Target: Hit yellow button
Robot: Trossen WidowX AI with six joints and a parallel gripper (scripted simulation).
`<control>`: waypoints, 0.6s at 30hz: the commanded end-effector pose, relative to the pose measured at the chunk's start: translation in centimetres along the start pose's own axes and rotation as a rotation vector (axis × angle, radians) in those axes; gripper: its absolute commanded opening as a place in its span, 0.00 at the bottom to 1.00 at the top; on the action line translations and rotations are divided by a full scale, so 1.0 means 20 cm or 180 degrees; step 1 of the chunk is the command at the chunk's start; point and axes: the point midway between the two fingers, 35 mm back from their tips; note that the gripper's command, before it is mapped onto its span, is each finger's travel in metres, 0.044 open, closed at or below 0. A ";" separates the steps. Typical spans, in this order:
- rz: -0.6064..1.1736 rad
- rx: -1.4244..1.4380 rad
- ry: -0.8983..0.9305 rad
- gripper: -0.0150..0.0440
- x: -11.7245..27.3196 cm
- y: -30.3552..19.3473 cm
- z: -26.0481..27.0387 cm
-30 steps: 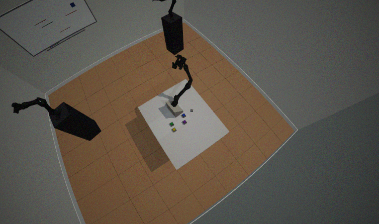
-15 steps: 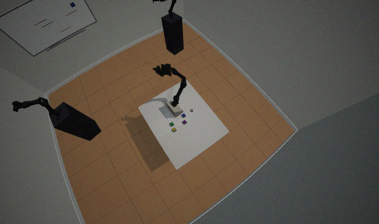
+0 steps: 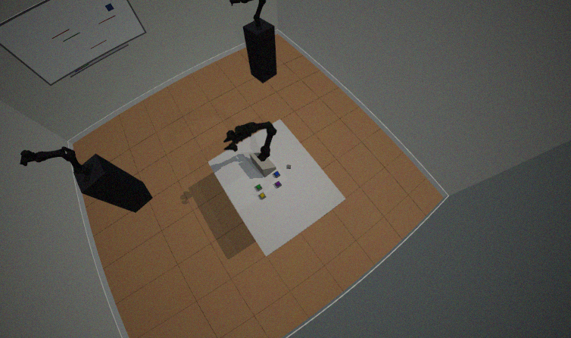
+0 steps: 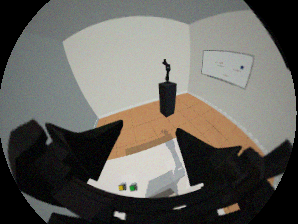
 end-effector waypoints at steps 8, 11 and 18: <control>0.1383 0.2409 0.0677 0.93 -0.22 -0.94 0.47; 0.1767 0.3070 0.0931 0.93 -0.24 -1.23 0.53; 0.2722 0.4513 0.1626 0.93 -0.20 -1.92 0.52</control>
Point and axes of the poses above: the point midway between the two fingers, 35 mm back from their tips, its own x axis back along the fingers, its own z axis across the jaws, y = z × x, and after that the axes turned 11 degrees about -x, right-handed
